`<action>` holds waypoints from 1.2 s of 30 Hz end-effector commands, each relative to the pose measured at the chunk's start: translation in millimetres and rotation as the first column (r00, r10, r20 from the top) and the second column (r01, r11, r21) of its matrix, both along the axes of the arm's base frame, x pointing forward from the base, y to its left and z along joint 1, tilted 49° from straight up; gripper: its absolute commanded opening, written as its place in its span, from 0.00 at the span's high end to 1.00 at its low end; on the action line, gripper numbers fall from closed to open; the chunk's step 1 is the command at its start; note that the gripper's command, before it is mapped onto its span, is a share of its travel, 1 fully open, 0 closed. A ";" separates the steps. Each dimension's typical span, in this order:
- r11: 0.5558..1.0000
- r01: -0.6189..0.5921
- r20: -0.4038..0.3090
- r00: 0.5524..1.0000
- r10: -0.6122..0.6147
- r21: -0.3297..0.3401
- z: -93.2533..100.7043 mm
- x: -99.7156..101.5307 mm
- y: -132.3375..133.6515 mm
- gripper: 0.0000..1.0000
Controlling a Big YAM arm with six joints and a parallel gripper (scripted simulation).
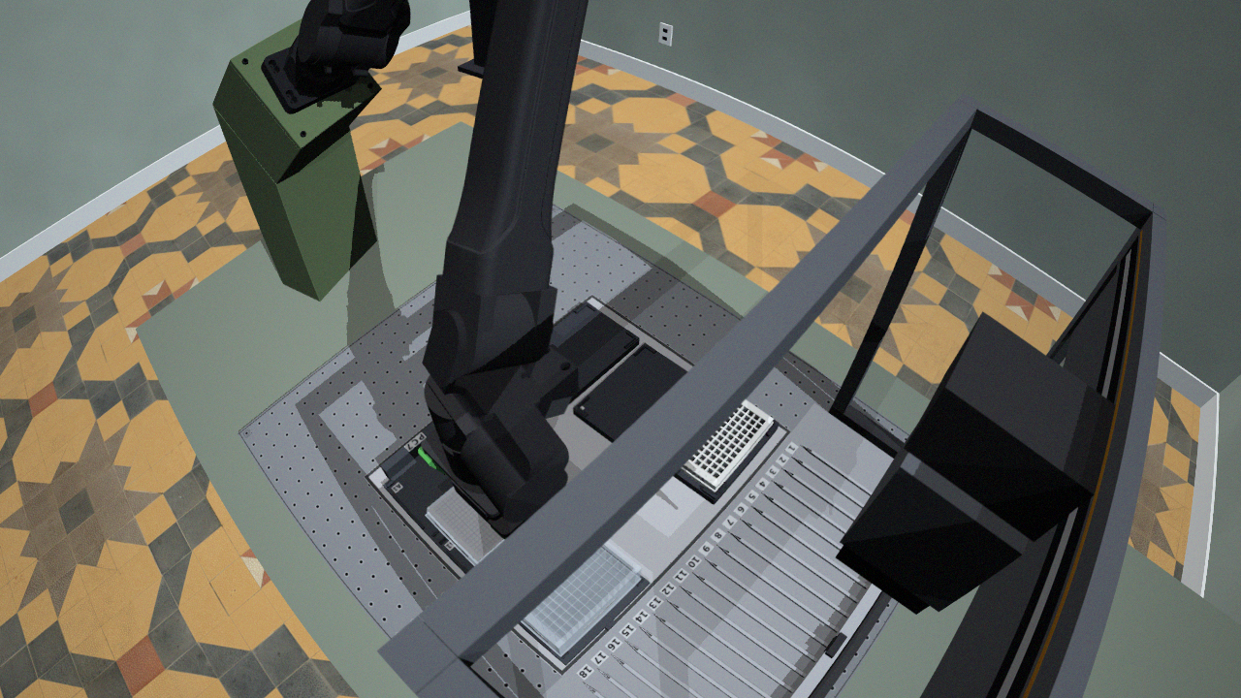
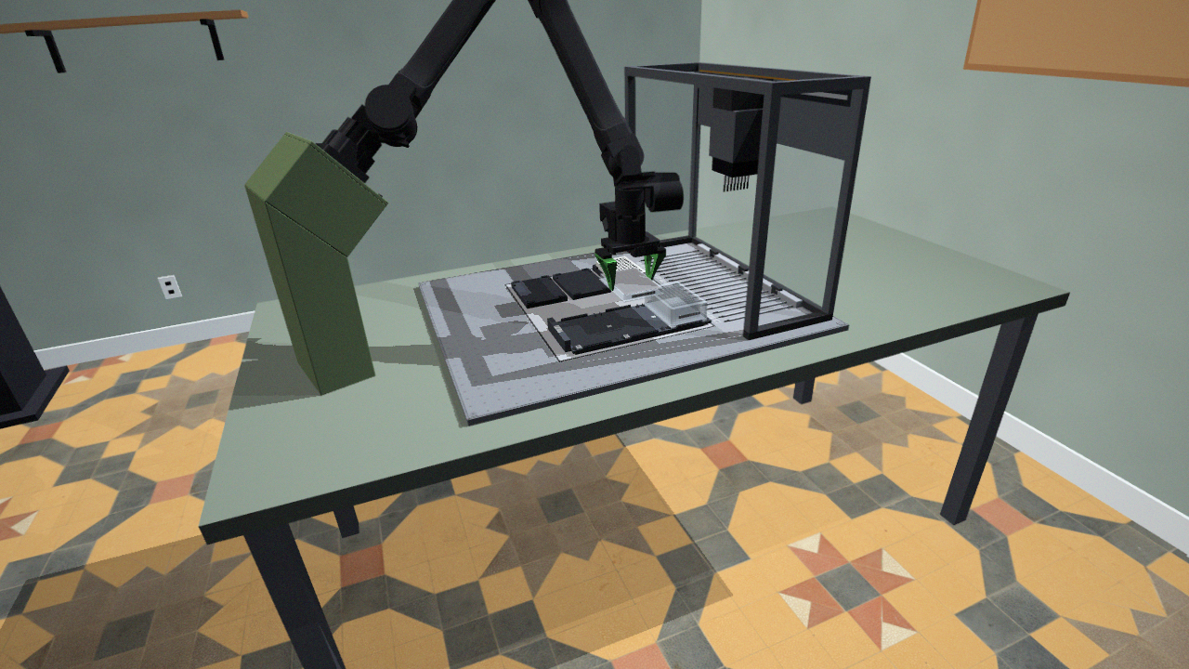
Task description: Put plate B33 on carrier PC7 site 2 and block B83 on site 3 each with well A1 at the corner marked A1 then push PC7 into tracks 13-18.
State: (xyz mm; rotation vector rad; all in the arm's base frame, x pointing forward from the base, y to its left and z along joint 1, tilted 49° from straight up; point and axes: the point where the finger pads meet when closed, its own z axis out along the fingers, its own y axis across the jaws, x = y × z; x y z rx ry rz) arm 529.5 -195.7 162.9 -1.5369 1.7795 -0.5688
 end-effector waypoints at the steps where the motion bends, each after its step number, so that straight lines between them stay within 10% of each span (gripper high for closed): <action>1: 1.000 0.000 0.023 1.000 0.001 -0.013 12.9 2.5 -4.4 1.00; 36: 1.000 0.000 0.021 1.000 0.001 -0.005 -36.1 59.7 4.8 1.00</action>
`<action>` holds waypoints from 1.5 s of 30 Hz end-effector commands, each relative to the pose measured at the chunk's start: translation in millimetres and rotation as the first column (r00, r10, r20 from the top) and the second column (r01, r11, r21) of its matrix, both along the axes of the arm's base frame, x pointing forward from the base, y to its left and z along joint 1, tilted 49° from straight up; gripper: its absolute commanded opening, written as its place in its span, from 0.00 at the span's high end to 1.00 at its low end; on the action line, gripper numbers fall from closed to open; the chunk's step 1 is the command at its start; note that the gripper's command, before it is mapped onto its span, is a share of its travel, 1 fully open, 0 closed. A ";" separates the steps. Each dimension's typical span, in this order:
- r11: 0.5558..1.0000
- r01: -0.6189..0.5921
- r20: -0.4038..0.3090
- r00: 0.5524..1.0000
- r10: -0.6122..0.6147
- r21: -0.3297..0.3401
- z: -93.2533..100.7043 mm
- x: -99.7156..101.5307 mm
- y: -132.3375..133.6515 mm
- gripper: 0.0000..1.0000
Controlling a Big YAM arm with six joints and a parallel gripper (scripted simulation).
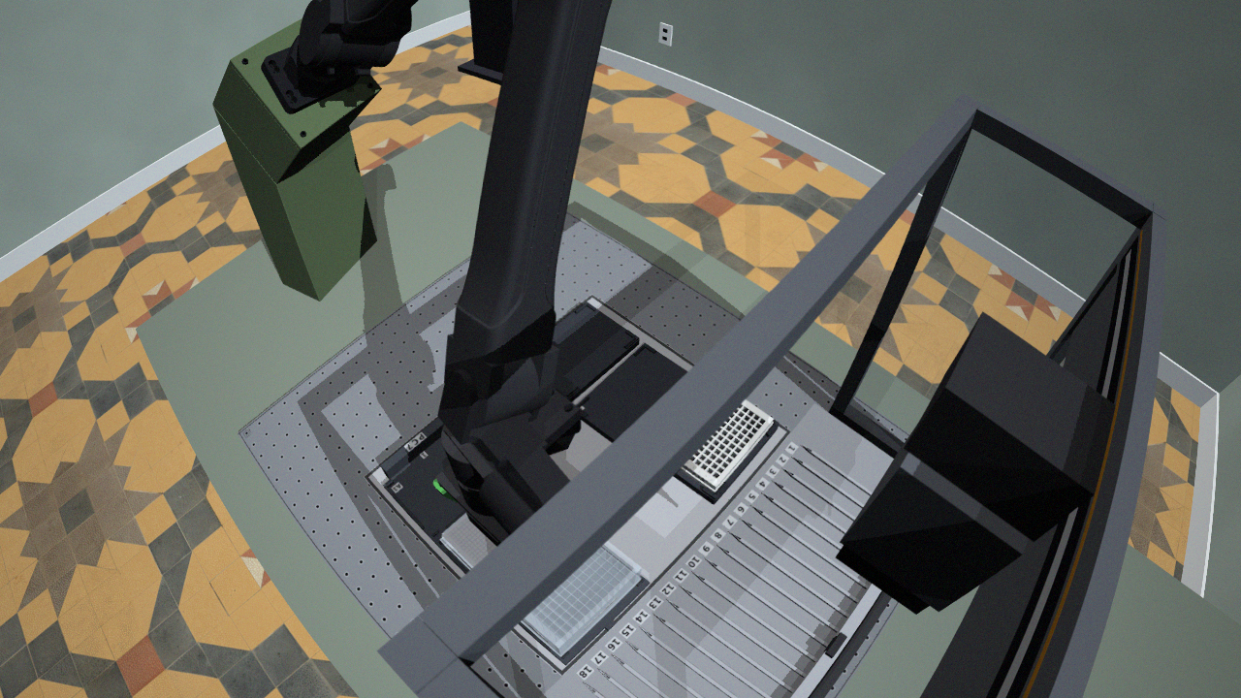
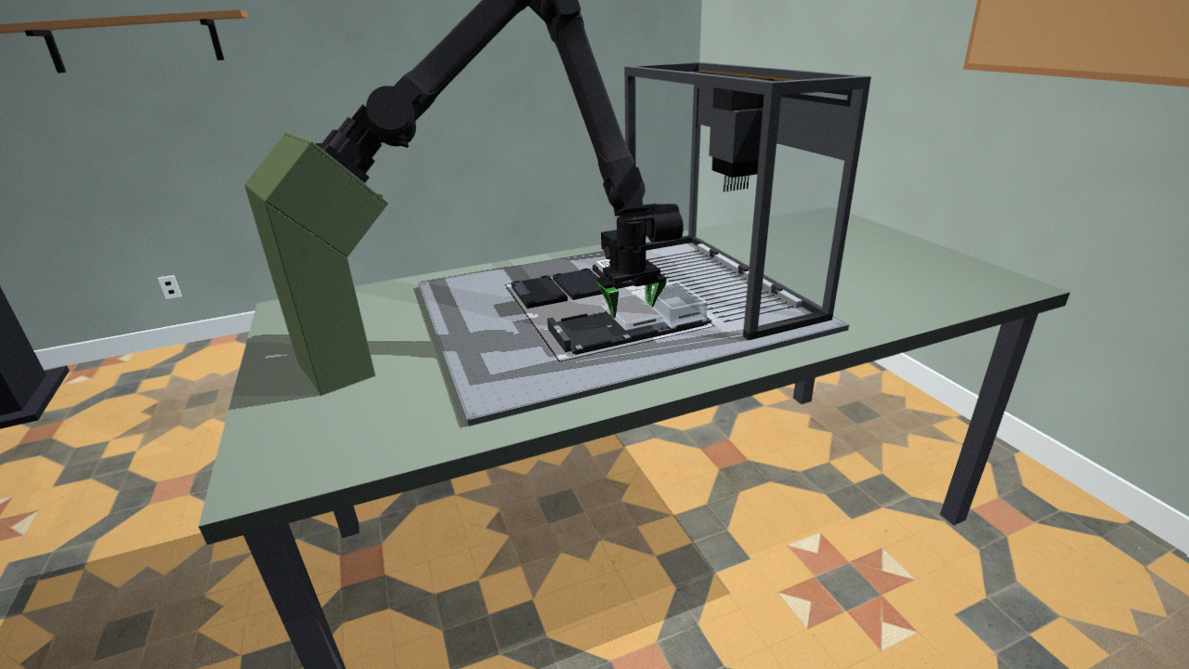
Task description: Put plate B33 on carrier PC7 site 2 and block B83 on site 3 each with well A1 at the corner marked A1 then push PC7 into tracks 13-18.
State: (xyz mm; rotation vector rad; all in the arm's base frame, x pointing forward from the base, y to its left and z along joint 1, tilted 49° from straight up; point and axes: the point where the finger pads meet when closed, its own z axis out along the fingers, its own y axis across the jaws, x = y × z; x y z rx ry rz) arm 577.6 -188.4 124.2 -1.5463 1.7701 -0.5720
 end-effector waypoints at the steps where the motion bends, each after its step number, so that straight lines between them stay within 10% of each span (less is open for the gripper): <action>1: 1.000 0.008 0.018 1.000 -0.008 0.001 2.6 11.6 -2.5 1.00; 45: 1.000 0.007 0.020 1.000 -0.007 -0.001 0.4 15.4 -1.7 1.00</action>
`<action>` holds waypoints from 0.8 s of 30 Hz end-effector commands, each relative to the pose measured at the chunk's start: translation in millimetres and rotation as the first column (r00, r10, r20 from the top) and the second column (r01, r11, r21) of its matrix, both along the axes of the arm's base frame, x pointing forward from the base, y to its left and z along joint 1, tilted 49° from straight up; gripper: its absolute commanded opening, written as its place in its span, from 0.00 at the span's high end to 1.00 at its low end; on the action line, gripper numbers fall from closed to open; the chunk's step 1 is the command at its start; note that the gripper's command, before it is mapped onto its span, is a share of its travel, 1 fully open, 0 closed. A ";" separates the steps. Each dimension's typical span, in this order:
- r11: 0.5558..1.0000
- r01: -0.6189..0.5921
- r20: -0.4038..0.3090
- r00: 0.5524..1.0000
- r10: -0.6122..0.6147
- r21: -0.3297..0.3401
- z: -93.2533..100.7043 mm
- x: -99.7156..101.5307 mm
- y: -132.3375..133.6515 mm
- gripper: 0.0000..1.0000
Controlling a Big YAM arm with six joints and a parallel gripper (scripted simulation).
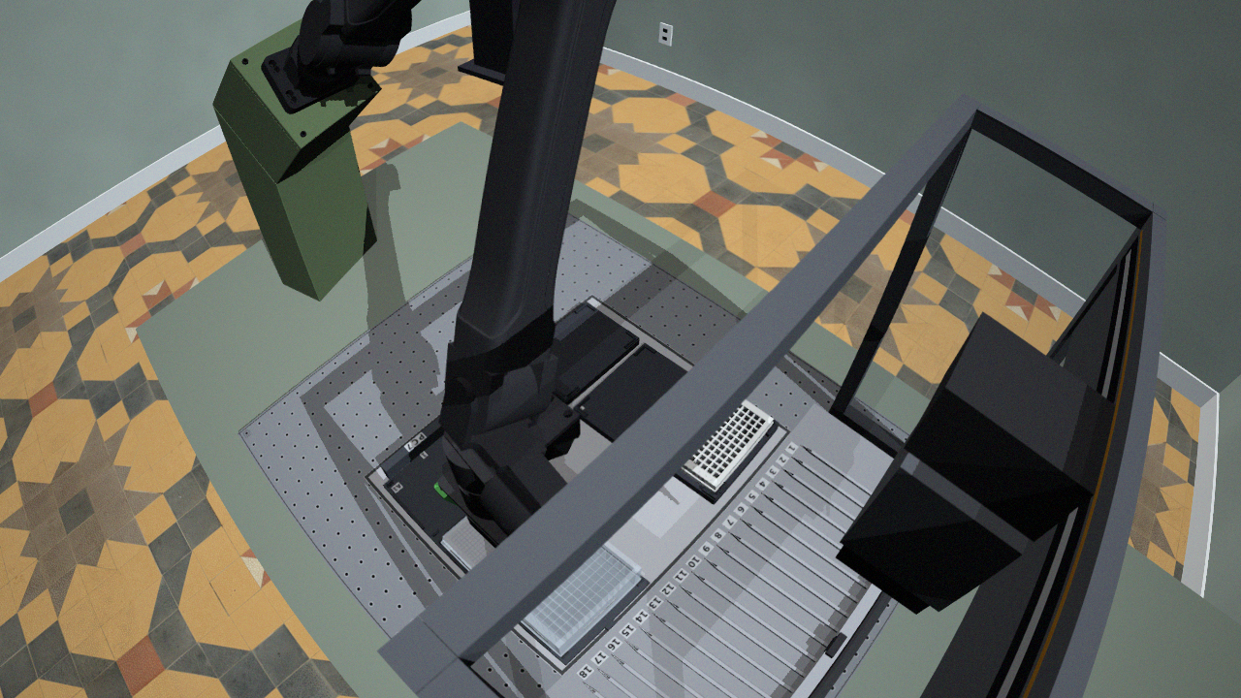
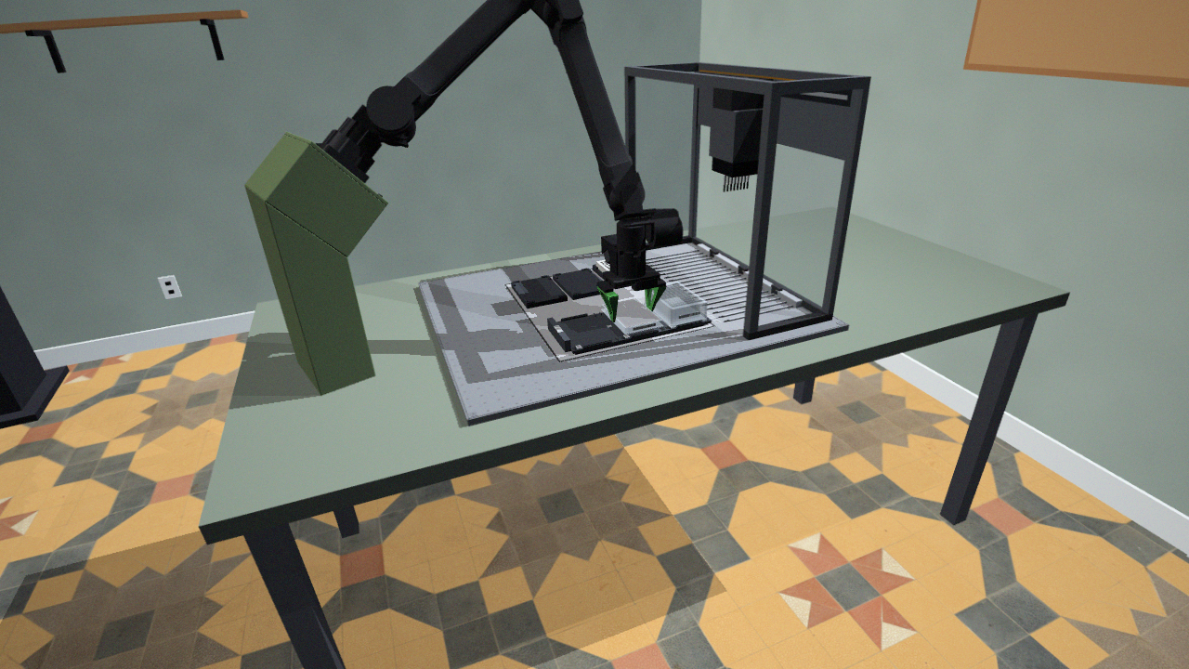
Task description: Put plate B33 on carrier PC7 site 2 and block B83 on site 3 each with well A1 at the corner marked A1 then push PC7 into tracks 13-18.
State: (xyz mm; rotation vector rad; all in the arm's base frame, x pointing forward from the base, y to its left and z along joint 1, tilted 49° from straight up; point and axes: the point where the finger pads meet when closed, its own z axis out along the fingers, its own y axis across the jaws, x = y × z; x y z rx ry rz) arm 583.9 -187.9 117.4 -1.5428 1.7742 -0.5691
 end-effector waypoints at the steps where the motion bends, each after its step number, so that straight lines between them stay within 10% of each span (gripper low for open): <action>1: 1.000 0.004 0.018 1.000 -0.004 -0.003 5.7 9.2 -1.6 1.00; 24: 1.000 0.002 0.019 1.000 -0.001 -0.003 3.0 13.4 -0.1 1.00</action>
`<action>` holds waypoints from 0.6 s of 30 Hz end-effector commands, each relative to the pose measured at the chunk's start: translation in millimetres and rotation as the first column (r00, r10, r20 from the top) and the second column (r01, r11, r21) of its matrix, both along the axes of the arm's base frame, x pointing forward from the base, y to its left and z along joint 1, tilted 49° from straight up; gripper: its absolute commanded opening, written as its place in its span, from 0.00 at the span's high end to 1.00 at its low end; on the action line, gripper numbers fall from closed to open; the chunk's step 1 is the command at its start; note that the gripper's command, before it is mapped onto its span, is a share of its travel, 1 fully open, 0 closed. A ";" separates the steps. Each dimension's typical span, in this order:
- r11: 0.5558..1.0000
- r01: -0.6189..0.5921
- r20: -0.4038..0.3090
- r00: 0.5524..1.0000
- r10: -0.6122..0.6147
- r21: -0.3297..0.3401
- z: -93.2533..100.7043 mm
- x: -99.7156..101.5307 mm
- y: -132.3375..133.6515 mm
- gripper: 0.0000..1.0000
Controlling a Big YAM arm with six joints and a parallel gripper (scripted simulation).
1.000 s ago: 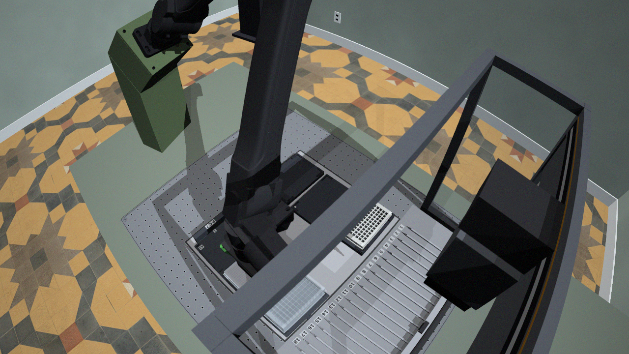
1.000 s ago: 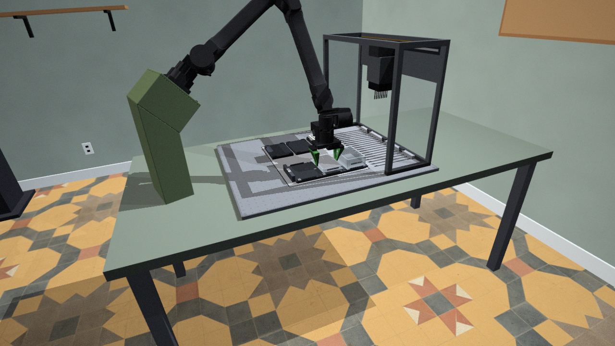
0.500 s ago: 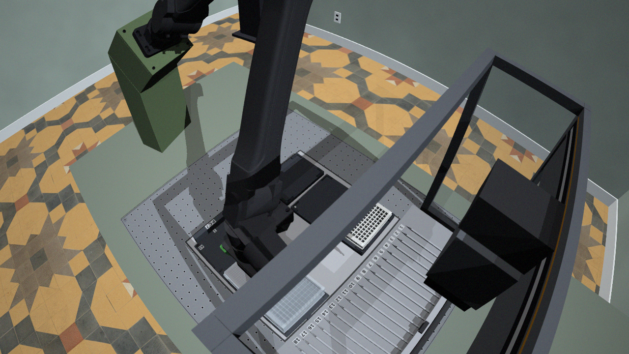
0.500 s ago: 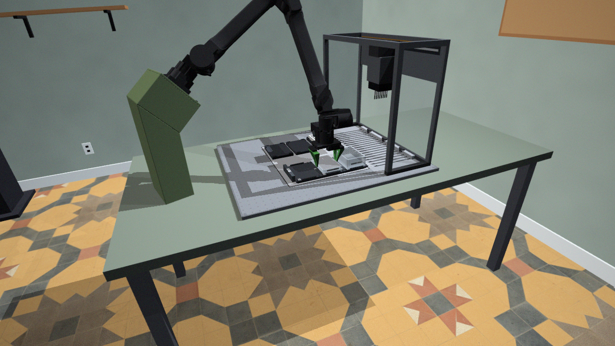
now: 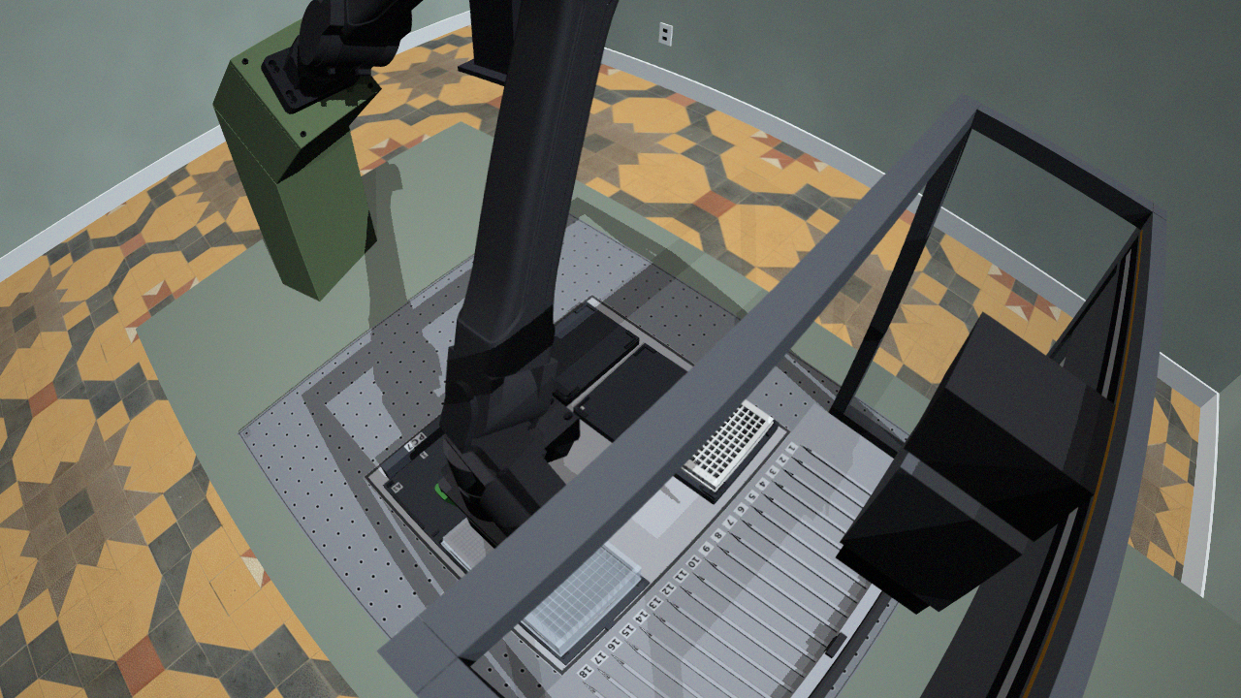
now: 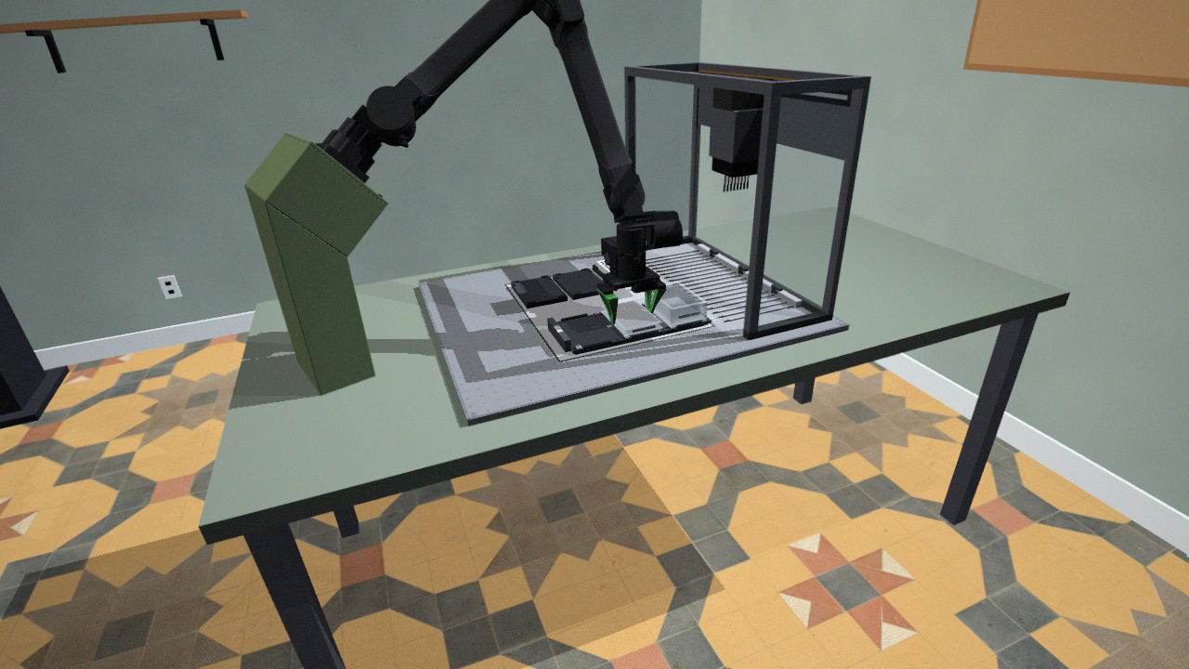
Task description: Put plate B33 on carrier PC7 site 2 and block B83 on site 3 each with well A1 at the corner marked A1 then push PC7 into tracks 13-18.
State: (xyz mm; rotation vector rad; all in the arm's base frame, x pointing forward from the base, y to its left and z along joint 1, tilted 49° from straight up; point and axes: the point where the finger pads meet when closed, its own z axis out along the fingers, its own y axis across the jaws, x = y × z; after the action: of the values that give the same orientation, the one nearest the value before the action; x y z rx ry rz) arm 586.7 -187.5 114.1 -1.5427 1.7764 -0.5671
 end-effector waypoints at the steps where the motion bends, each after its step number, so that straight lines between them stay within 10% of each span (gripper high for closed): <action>1: 1.000 0.001 0.021 1.000 -0.001 -0.004 6.4 10.5 -0.4 1.00; 18: 1.000 0.002 0.020 1.000 -0.002 -0.004 5.2 11.3 -0.6 1.00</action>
State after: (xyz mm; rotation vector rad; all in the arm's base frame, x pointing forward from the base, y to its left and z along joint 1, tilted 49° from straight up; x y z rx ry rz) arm 588.6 -187.0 112.2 -1.5429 1.7754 -0.5681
